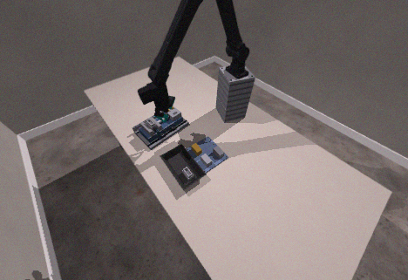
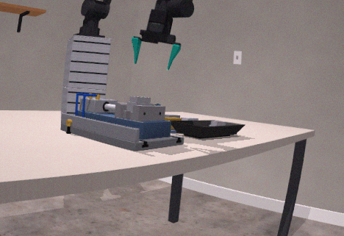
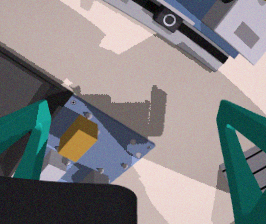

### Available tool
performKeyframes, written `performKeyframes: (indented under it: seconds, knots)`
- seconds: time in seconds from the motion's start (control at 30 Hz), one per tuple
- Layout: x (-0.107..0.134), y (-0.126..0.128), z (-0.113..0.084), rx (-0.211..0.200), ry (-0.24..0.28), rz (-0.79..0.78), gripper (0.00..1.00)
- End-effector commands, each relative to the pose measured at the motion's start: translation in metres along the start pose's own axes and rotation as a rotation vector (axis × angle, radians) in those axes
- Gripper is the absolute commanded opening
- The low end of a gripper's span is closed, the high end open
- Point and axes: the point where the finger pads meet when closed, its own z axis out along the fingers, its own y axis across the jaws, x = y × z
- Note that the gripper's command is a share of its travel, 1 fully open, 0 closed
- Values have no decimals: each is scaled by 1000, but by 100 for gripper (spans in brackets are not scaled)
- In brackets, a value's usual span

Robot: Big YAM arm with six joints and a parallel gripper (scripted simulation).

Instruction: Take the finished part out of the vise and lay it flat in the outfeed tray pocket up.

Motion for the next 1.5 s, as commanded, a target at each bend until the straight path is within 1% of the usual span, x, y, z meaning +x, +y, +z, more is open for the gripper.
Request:
performKeyframes:
  seconds: [0.0, 0.03, 0.07, 0.1, 0.13, 0.17, 0.23, 0.3, 0.37, 0.4, 0.43, 0.5, 0.6, 0.63, 0.8, 1.47]
  knots:
    - [-52, 8, -2, -50, -16, 246, 100]
    - [-53, 9, -2, -54, -20, 246, 100]
    - [-74, 6, 1, -70, -4, 343, 100]
    - [-75, 6, 1, -71, -5, 343, 100]
    - [-94, 4, 4, -88, 6, 426, 100]
    - [-95, 4, 4, -89, 5, 427, 100]
    - [-124, 0, 8, -117, 18, 545, 100]
    - [-139, -2, 10, -134, 20, 599, 100]
    - [-139, -2, 10, -134, 20, 599, 100]
    - [-137, -5, -2, -145, 14, 605, 100]
    - [-123, -1, -1, -136, 22, 586, 100]
    - [-122, -1, 7, -127, 28, 586, 100]
    - [-121, -2, 11, -121, 31, 585, 100]
    - [-121, -2, 11, -121, 31, 585, 0]
    - [-125, -7, 12, -121, 31, 598, 0]
    - [-125, -7, 12, -121, 31, 594, 0]
